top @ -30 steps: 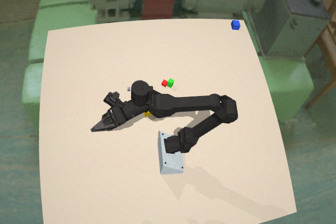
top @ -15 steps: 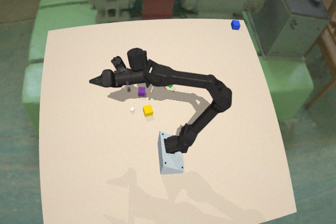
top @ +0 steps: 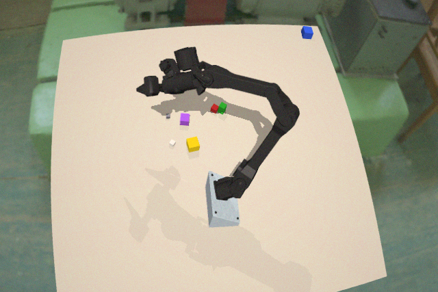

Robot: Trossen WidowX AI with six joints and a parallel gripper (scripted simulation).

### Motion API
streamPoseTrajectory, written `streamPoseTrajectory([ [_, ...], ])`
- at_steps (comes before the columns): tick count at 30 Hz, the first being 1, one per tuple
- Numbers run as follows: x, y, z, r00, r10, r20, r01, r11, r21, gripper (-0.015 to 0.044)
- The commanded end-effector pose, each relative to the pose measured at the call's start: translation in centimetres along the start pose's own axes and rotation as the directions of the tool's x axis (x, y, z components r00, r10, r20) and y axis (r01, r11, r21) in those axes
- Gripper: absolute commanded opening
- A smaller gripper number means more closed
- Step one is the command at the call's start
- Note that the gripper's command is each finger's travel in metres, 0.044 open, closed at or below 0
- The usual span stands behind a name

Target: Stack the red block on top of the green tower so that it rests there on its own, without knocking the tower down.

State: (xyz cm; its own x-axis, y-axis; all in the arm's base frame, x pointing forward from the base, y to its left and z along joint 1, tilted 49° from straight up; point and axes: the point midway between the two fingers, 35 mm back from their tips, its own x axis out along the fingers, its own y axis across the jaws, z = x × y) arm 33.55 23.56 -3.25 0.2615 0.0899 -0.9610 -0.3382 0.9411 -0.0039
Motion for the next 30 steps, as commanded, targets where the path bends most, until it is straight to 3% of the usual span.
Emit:
streamPoseTrajectory([
  [1,0.3,-3.4,0.3,0.995,-0.096,-0.032,0.095,0.995,-0.042,0.044],
  [6,-0.1,-11.0,0.2,0.944,-0.303,-0.132,0.28,0.945,-0.172,0.044],
  [11,-1.5,-18.3,-0.9,0.843,-0.473,-0.257,0.382,0.861,-0.335,0.044],
  [15,-3.2,-23.7,-2.2,0.732,-0.577,-0.363,0.388,0.79,-0.474,0.044],
  [20,-5.9,-29.7,-4.3,0.573,-0.662,-0.483,0.3,0.718,-0.627,0.044],
  [30,-6.3,-30.7,-4.4,0.55,-0.67,-0.498,0.281,0.71,-0.645,0.044],
])
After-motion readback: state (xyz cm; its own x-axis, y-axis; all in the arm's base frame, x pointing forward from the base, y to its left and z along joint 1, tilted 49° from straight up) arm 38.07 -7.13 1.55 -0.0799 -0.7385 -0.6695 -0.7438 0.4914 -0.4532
